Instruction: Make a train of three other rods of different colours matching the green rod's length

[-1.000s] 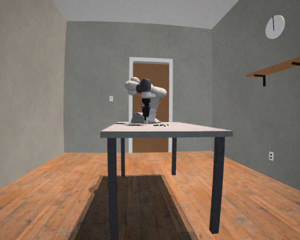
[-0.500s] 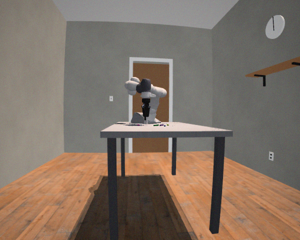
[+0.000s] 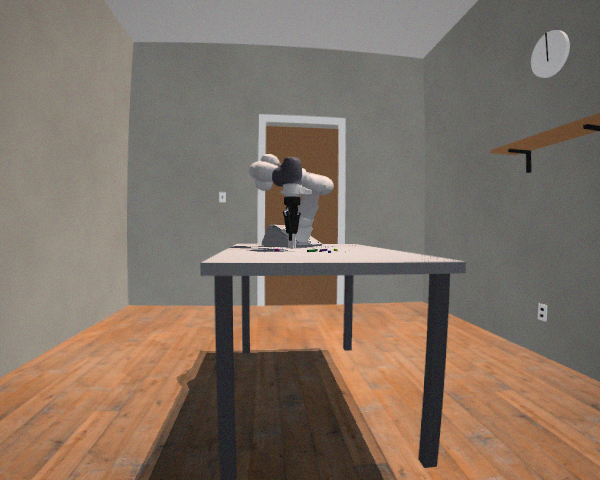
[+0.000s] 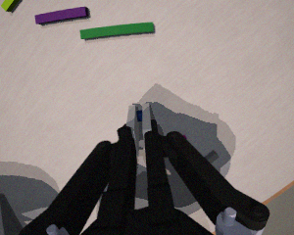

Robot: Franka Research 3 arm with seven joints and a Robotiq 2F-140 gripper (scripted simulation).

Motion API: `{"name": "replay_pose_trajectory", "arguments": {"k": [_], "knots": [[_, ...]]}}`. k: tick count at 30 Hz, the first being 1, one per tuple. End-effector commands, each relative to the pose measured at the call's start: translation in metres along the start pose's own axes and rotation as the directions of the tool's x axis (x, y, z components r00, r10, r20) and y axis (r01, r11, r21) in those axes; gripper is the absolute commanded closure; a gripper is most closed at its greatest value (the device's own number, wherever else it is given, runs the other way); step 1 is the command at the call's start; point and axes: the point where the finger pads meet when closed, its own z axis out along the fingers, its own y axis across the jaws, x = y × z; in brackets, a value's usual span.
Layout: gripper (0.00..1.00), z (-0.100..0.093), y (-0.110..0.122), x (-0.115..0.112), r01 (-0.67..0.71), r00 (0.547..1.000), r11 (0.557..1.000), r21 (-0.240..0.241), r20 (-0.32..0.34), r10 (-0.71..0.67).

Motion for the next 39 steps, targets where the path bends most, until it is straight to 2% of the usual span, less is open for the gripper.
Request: {"name": "replay_pose_trajectory", "arguments": {"k": [1,26,39], "knots": [[0.97,0.0008,0.0002,-0.0006,-0.004,1.000,1.000,0.001,0.002,0.004],[0.97,0.0010,0.0003,-0.0006,-0.004,1.000,1.000,0.001,0.002,0.004],[0.97,0.0085,0.0002,-0.0006,-0.004,1.000,1.000,0.001,0.002,0.004]]}}
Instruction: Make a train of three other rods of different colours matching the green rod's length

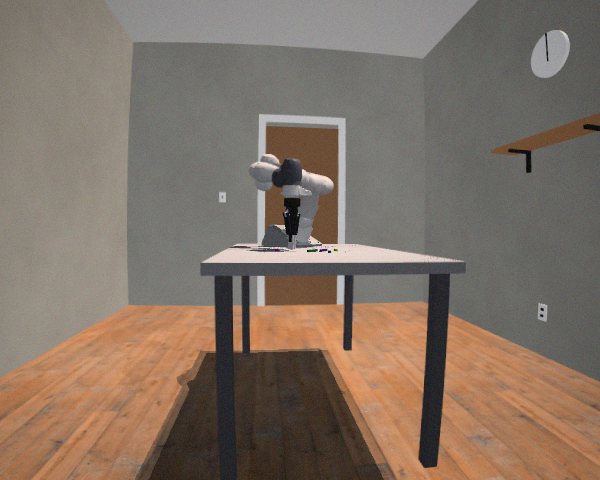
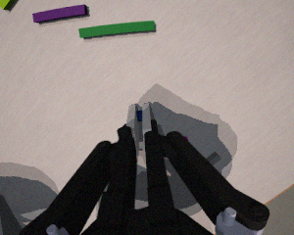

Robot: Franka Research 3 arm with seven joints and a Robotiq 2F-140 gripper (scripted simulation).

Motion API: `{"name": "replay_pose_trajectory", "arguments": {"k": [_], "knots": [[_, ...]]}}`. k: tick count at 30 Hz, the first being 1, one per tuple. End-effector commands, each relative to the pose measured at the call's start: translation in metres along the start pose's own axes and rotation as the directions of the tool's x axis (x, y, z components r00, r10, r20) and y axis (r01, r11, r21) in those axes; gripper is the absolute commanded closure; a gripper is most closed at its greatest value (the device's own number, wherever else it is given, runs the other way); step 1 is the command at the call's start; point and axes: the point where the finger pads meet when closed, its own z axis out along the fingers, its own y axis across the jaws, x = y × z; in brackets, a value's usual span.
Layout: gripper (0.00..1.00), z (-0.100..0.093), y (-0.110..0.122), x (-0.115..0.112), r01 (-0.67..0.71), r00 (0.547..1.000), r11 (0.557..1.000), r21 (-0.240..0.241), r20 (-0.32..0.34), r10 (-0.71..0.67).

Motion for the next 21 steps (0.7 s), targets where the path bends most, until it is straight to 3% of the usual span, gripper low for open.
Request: {"name": "replay_pose_trajectory", "arguments": {"k": [1,21], "knots": [[0.97,0.0035,0.0010,0.0004,-0.005,1.000,1.000,-0.002,-0.001,0.005],[0.97,0.0064,0.0010,0.0004,-0.005,1.000,1.000,-0.002,-0.001,0.005]]}}
